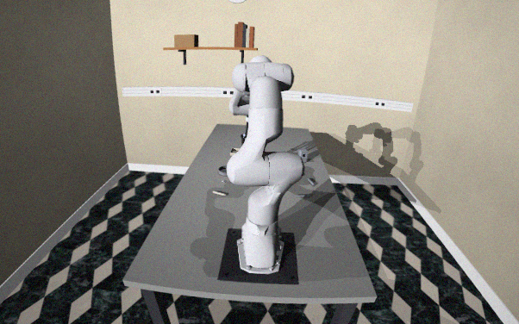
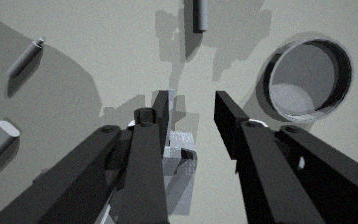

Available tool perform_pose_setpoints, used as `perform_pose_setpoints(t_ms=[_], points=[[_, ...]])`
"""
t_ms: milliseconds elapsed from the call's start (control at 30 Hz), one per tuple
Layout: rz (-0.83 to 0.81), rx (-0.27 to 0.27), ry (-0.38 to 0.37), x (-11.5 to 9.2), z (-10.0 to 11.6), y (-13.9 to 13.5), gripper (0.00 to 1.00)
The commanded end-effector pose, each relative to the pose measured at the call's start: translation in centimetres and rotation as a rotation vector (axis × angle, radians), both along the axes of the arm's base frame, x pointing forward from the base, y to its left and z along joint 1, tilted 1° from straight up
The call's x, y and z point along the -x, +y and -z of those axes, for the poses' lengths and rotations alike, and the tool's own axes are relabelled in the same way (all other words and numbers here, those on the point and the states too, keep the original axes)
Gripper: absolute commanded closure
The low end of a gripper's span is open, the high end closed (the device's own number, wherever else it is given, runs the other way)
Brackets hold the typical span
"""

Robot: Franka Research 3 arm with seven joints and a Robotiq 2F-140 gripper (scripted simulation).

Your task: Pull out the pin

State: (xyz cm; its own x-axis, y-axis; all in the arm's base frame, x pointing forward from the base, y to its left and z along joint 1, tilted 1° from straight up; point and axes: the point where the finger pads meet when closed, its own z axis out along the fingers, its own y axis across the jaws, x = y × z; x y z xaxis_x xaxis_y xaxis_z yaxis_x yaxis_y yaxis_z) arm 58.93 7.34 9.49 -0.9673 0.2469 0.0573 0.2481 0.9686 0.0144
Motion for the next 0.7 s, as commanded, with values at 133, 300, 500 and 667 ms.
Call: perform_pose_setpoints(t_ms=[133, 300, 500, 667], points=[[0.06, 0.023, -0.024, -1.0, 0.7, -2.1, 0.66], [0.064, 0.024, -0.026, -1.1, 0.8, -2.3, 0.66], [0.064, 0.024, -0.026, -1.1, 0.8, -2.3, 0.66], [0.077, 0.028, -0.031, -1.2, 0.8, -2.4, 0.66]])
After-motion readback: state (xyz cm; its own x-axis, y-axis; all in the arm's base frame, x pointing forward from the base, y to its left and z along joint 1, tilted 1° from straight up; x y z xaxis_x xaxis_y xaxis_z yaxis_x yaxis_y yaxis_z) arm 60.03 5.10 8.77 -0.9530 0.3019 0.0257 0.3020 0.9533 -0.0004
